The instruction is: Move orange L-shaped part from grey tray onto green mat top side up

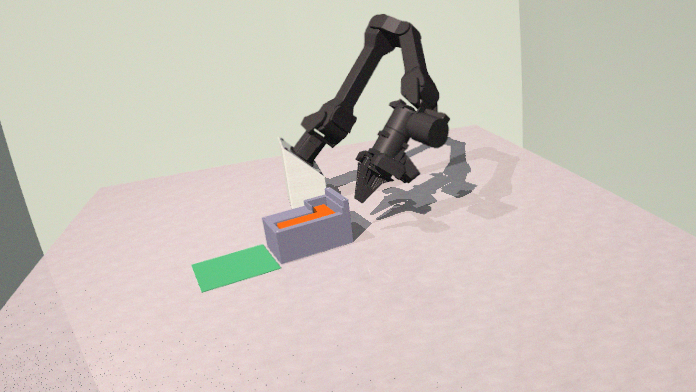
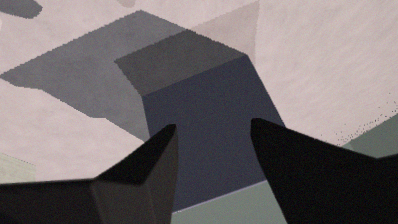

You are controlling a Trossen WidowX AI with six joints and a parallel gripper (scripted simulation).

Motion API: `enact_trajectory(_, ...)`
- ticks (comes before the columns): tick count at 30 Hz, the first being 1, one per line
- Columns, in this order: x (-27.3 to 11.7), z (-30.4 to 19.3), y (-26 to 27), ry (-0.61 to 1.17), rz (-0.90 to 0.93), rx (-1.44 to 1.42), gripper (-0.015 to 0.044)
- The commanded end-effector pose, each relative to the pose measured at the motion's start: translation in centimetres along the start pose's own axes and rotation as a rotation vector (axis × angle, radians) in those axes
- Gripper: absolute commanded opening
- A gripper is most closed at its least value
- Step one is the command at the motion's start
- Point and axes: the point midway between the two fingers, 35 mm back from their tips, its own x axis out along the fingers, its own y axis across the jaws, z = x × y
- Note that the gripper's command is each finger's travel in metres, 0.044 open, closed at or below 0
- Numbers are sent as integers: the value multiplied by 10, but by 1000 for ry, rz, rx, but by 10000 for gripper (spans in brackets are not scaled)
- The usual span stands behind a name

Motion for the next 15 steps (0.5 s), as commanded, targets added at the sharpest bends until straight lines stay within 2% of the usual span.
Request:
enact_trajectory(1,3,-19,-4,-25,128,192,180)
enact_trajectory(8,-2,-60,-15,-149,378,642,180)
enact_trajectory(15,-18,-99,-33,-363,577,1107,180)
